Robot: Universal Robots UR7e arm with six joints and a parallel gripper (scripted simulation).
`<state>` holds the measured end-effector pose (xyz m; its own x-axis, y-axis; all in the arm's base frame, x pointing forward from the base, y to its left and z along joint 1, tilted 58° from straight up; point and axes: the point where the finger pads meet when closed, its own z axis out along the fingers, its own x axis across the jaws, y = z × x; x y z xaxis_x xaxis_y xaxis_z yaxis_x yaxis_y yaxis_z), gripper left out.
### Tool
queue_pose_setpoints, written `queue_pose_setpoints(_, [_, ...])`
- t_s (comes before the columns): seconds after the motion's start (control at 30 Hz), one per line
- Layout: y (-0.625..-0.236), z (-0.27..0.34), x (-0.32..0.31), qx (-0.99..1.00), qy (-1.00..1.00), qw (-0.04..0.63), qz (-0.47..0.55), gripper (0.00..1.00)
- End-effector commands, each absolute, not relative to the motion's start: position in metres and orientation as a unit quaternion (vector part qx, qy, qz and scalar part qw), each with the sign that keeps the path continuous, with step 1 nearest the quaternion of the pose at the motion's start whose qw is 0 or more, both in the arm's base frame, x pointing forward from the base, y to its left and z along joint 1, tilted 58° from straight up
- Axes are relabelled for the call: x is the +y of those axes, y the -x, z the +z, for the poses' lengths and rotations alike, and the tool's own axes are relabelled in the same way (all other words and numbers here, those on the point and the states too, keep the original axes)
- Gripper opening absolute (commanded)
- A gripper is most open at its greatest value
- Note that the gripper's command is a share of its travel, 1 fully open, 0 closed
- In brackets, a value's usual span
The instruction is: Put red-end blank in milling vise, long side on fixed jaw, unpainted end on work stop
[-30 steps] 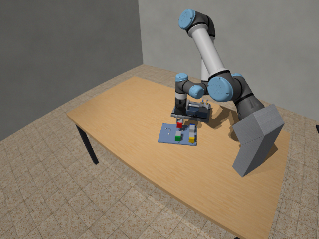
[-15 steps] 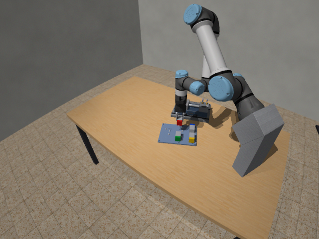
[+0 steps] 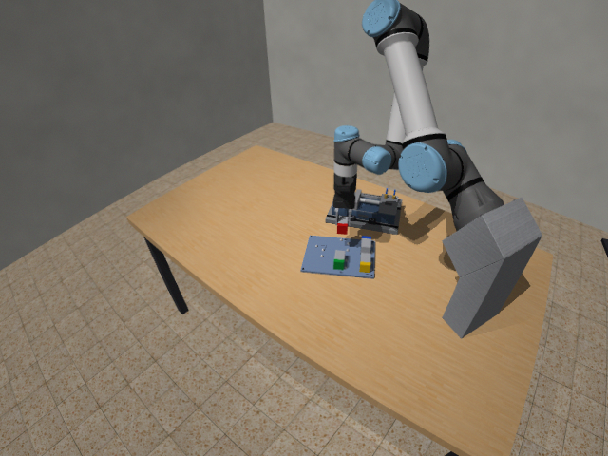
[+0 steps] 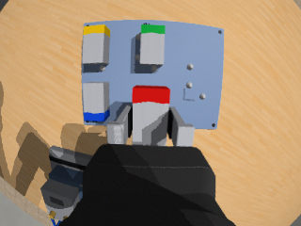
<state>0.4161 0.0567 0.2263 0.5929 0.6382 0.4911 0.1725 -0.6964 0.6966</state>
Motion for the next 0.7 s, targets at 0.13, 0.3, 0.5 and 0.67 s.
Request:
queue_pose_setpoints(0.13, [-0.382, 0.25, 0.071, 0.242, -0.838, 0.306, 0.381, 0.0])
queue_pose_setpoints(0.3, [-0.382, 0.25, 0.071, 0.242, -0.838, 0.306, 0.381, 0.0])
queue_pose_setpoints(0.5, [-0.382, 0.249, 0.071, 0.242, -0.838, 0.306, 0.382, 0.0])
queue_pose_setpoints(0.67, [-0.376, 0.253, 0.073, 0.242, -0.838, 0.305, 0.381, 0.0])
